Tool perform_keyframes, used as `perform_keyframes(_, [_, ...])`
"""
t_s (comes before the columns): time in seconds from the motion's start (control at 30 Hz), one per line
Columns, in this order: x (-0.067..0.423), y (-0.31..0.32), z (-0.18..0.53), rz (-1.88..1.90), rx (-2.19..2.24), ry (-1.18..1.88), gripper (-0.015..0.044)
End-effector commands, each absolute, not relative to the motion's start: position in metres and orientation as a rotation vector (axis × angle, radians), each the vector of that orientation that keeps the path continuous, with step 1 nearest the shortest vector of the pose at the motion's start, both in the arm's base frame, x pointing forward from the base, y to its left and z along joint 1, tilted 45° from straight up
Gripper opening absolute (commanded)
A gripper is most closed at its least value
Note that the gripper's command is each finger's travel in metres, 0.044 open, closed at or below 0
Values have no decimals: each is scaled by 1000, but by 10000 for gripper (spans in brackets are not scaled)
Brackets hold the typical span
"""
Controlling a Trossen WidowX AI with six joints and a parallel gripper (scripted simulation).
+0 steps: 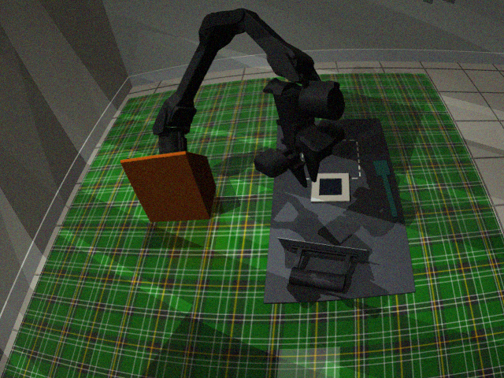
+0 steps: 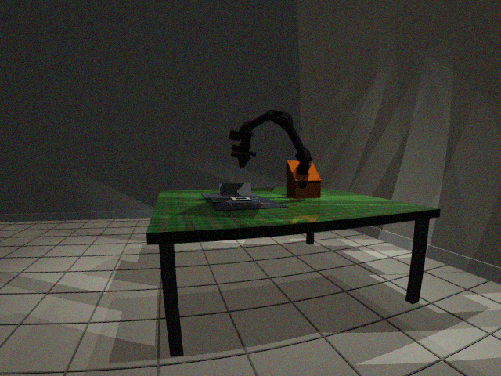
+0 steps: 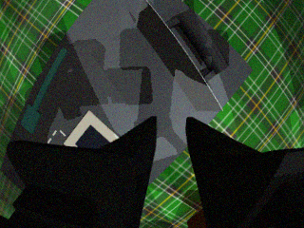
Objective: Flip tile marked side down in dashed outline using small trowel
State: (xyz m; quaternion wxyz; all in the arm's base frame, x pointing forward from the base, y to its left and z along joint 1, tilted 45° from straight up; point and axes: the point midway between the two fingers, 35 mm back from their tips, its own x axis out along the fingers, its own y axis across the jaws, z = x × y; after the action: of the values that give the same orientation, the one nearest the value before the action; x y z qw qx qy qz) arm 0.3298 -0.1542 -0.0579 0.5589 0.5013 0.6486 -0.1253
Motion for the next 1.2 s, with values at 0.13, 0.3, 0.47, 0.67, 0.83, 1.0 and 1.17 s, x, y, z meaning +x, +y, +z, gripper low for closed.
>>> perform_keyframes(0.13, [317,-160,-82,-468,1404,1575,100])
perform_keyframes(0.3, [307,-161,-99,-591,1544,1605,100])
perform_keyframes(0.47, [296,-161,-116,-720,1681,1631,100])
perform_keyframes(0.67, [283,-160,-135,-884,1839,1655,100])
perform_keyframes(0.83, [273,-159,-148,-1010,1948,1669,100])
perform_keyframes(1.0, [272,-158,-149,-1014,1951,1670,100])
perform_keyframes(1.17, [271,-157,-149,-1006,1935,1679,100])
